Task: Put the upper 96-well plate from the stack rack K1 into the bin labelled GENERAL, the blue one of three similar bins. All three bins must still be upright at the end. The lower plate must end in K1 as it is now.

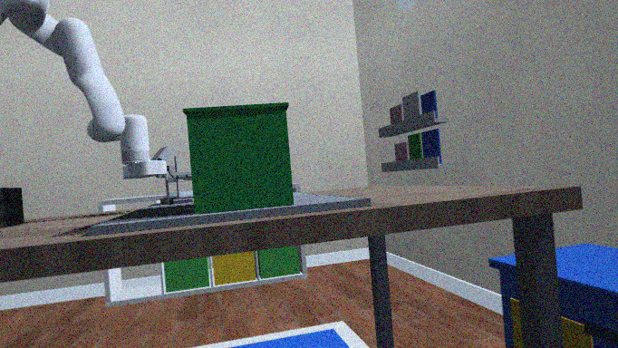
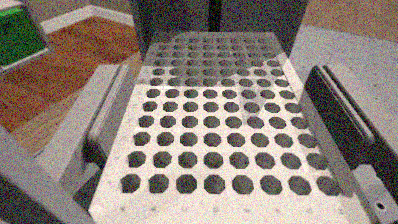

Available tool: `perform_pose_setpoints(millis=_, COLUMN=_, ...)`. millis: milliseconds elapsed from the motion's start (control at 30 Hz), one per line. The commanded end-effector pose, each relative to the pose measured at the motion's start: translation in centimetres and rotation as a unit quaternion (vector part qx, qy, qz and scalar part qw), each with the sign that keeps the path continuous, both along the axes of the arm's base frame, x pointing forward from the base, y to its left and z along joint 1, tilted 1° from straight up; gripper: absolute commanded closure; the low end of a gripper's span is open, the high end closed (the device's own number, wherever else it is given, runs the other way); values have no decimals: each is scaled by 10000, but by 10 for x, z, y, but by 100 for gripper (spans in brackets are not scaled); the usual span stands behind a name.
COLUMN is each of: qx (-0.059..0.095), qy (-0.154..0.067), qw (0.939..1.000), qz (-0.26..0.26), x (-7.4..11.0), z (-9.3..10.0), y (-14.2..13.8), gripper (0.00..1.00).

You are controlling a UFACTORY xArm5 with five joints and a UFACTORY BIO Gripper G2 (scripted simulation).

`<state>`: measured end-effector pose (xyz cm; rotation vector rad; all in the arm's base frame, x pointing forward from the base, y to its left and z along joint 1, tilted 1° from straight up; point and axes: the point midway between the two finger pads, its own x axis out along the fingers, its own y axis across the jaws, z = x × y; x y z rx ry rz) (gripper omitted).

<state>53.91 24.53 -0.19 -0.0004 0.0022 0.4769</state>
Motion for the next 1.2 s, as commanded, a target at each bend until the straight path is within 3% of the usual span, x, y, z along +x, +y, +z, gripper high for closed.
perform_pose_setpoints(millis=0, qx=51, qy=11, qw=10000, qz=0, x=1, z=5, y=0, gripper=100)
perform_pose_setpoints(millis=1167, qx=52, qy=11, qw=10000, qz=0, x=1, z=57, y=0, gripper=100)
